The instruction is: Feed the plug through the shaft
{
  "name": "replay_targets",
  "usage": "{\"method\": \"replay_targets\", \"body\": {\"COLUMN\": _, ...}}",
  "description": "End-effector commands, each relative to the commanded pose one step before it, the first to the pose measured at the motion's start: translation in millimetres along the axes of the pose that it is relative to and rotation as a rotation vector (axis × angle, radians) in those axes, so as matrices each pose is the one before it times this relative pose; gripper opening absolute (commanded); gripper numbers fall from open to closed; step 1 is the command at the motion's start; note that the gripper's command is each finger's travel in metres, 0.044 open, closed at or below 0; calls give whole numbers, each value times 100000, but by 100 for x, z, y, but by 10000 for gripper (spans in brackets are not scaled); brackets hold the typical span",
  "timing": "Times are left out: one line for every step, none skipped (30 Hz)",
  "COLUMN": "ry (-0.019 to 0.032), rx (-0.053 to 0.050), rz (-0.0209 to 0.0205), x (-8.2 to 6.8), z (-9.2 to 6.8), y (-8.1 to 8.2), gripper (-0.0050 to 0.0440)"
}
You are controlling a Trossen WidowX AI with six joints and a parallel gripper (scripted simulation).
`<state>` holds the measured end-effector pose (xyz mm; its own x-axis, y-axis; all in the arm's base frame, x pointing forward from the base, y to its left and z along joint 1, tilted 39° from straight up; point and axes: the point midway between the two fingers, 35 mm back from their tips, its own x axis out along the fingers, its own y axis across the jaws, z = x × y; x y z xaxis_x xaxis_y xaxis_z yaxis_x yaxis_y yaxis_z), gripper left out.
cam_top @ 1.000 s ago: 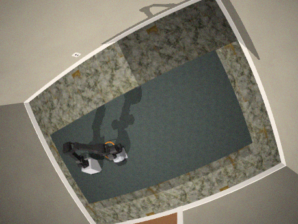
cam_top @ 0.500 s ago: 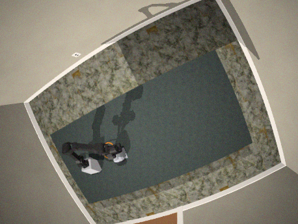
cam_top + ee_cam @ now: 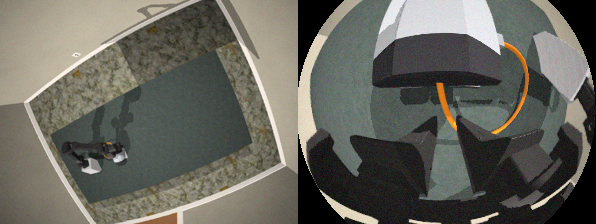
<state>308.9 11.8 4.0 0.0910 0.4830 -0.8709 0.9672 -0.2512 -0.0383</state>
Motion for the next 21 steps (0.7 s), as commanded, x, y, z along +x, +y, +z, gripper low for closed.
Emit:
{"method": "replay_targets", "body": {"ry": -198, "rx": 423, "rz": -118, "x": 519, "z": 66, "y": -273, "gripper": 100}}
{"method": "replay_targets", "body": {"ry": 0, "rx": 0, "rz": 0, "x": 0, "z": 0, "y": 0, "gripper": 100}}
{"method": "replay_targets", "body": {"ry": 0, "rx": 0, "rz": 0, "x": 21, "z": 11, "y": 5, "gripper": 100}}
{"method": "replay_targets", "body": {"ry": 0, "rx": 0, "rz": 0, "x": 63, "z": 33, "y": 15, "gripper": 100}}
{"method": "replay_targets", "body": {"ry": 0, "rx": 0, "rz": 0, "x": 105, "z": 55, "y": 24, "gripper": 100}}
{"method": "replay_targets", "body": {"ry": 0, "rx": 0, "rz": 0, "x": 134, "z": 70, "y": 30, "gripper": 100}}
{"method": "replay_targets", "body": {"ry": 0, "rx": 0, "rz": 0, "x": 0, "z": 0, "y": 0, "gripper": 100}}
{"method": "replay_targets", "body": {"ry": 0, "rx": 0, "rz": 0, "x": 0, "z": 0, "y": 0, "gripper": 100}}
{"method": "replay_targets", "body": {"ry": 0, "rx": 0, "rz": 0, "x": 106, "z": 55, "y": 23, "gripper": 100}}
{"method": "replay_targets", "body": {"ry": 0, "rx": 0, "rz": 0, "x": 63, "z": 33, "y": 14, "gripper": 100}}
{"method": "replay_targets", "body": {"ry": 0, "rx": 0, "rz": 0, "x": 21, "z": 11, "y": 5, "gripper": 100}}
{"method": "replay_targets", "body": {"ry": 0, "rx": 0, "rz": 0, "x": 0, "z": 0, "y": 0, "gripper": 100}}
{"method": "replay_targets", "body": {"ry": 0, "rx": 0, "rz": 0, "x": 0, "z": 0, "y": 0, "gripper": 100}}
{"method": "replay_targets", "body": {"ry": 0, "rx": 0, "rz": 0, "x": 0, "z": 0, "y": 0, "gripper": 100}}
{"method": "replay_targets", "body": {"ry": 0, "rx": 0, "rz": 0, "x": 0, "z": 0, "y": 0, "gripper": 100}}
{"method": "replay_targets", "body": {"ry": 0, "rx": 0, "rz": 0, "x": 0, "z": 0, "y": 0, "gripper": 100}}
{"method": "replay_targets", "body": {"ry": 0, "rx": 0, "rz": 0, "x": 0, "z": 0, "y": 0, "gripper": 100}}
{"method": "replay_targets", "body": {"ry": 220, "rx": -706, "rz": 543, "x": -210, "z": -129, "y": 94, "gripper": 93}}
{"method": "replay_targets", "body": {"ry": 0, "rx": 0, "rz": 0, "x": 0, "z": 0, "y": 0, "gripper": 87}}
{"method": "replay_targets", "body": {"ry": 0, "rx": 0, "rz": 0, "x": 0, "z": 0, "y": 0, "gripper": 80}}
{"method": "replay_targets", "body": {"ry": 0, "rx": 0, "rz": 0, "x": 0, "z": 0, "y": 0, "gripper": 73}}
